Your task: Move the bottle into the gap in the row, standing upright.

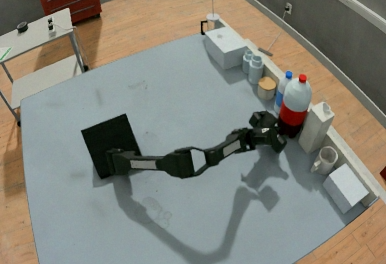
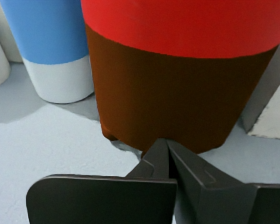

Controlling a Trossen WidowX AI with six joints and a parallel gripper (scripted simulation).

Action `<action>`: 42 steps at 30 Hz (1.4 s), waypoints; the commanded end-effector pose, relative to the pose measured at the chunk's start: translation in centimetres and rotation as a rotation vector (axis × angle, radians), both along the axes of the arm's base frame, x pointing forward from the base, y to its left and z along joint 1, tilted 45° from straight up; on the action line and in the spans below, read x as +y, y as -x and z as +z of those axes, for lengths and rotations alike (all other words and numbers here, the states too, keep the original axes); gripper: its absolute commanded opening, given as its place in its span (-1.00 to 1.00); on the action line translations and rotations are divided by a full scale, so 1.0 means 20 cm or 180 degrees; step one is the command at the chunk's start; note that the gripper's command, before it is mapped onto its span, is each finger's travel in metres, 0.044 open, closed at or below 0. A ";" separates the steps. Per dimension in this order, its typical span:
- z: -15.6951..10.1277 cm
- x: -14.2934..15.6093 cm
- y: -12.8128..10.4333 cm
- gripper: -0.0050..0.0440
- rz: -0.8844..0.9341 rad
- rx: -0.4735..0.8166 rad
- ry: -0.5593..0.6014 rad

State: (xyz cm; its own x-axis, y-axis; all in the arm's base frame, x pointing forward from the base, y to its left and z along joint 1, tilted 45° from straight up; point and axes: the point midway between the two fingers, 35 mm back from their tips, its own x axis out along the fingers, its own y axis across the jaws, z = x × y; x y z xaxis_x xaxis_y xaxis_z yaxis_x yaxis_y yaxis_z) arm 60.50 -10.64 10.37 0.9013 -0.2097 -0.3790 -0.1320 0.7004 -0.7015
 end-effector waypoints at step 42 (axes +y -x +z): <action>0.08 0.00 0.02 -1.00 0.0003 -0.0088 0.0014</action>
State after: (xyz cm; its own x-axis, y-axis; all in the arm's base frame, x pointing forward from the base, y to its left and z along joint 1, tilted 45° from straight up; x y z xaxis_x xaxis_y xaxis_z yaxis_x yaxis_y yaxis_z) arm 60.58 -10.57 10.26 0.9008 -0.2096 -0.3803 -0.1330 0.7005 -0.7011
